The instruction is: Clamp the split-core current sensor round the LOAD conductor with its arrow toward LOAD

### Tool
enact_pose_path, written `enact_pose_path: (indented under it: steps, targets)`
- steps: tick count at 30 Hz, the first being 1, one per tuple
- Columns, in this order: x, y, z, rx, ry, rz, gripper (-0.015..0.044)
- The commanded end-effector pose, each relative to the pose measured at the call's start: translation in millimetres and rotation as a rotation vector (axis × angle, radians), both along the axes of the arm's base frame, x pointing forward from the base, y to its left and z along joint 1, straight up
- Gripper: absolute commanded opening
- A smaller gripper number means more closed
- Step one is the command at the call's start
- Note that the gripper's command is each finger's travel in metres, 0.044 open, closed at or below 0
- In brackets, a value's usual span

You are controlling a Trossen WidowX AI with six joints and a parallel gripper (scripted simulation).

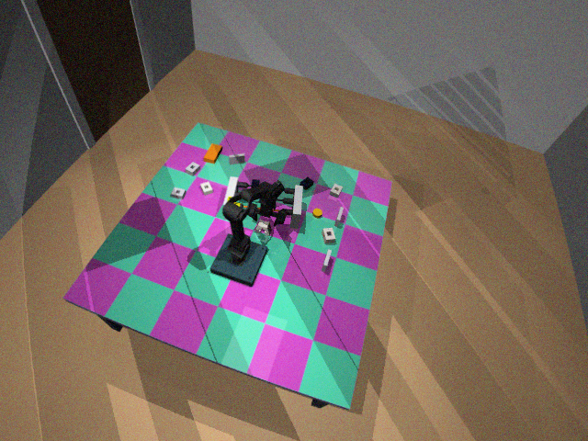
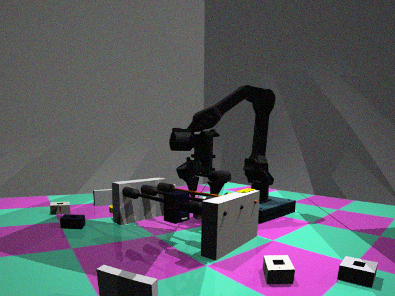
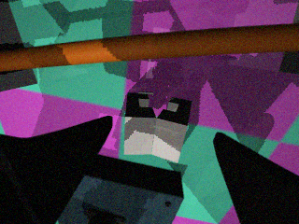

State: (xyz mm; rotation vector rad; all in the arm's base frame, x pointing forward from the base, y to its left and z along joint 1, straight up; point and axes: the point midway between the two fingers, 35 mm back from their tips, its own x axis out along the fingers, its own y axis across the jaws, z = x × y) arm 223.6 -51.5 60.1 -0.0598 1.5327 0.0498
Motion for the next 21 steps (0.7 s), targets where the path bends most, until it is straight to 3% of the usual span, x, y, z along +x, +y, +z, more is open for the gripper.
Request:
enact_pose_path:
  steps: [1, 3, 18, 21]
  targets:
    - [0.1, 0.0, 0.5, 0.000, -0.001, 0.000, 0.0361]
    - [0.1, 0.0, 0.5, 0.000, -0.001, 0.000, 0.0309]
    - [0.1, 0.0, 0.5, 0.000, -0.001, 0.000, 0.0209]
    - [1.1, -0.3, 4.9, 0.000, -0.001, 0.000, 0.0130]
